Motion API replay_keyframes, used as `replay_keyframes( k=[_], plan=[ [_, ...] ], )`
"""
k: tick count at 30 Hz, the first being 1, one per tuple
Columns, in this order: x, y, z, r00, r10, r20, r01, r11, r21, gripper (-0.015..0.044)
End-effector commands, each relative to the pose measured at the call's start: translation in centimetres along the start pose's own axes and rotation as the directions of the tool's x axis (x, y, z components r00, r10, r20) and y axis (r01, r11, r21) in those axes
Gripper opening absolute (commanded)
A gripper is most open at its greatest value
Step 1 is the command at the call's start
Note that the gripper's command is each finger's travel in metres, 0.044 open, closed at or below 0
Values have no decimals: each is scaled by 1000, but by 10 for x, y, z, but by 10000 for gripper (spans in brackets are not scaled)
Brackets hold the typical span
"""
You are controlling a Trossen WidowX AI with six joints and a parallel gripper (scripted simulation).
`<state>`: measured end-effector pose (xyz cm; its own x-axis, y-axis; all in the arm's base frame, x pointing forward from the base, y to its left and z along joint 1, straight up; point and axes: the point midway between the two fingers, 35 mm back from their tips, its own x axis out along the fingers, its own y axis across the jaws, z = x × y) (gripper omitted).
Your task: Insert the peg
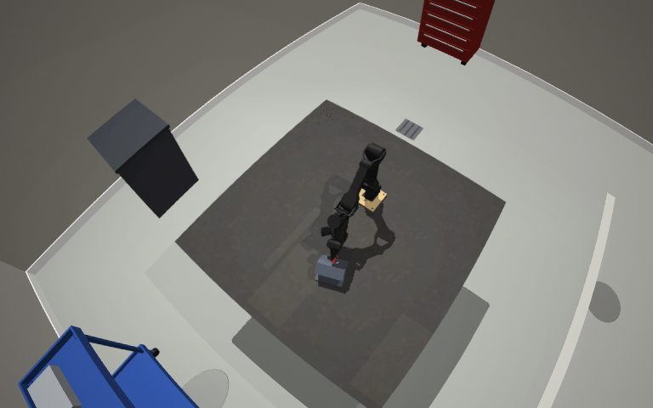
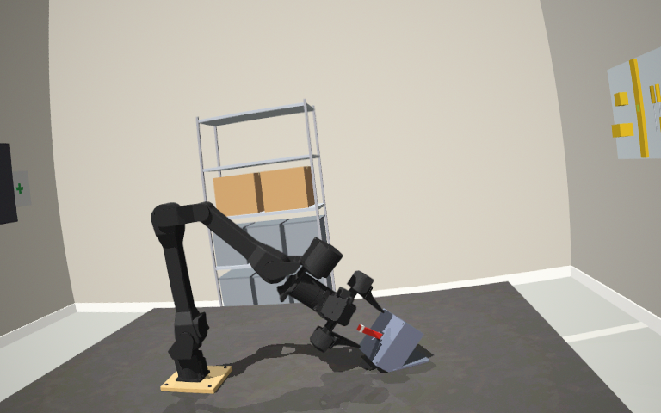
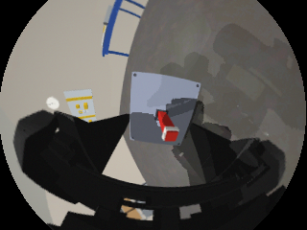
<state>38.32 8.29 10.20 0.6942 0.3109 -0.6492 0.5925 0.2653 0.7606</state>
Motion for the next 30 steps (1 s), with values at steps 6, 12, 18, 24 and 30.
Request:
replay_keyframes(
  k=[6, 12, 18, 24, 30],
  plan=[
    [-11, 1, 0, 1000, -1, -3, 1, 1000, -3, 440],
    [-18, 1, 1, 1000, -1, -2, 1, 1000, -2, 440],
    [-26, 2, 1, 1000, 0, -1, 0, 1000, -2, 440],
    [-33, 3, 2, 1000, 0, 0, 0, 1000, -2, 440],
    [-40, 3, 2, 1000, 0, 1, 0, 1000, -1, 440]
  ],
)
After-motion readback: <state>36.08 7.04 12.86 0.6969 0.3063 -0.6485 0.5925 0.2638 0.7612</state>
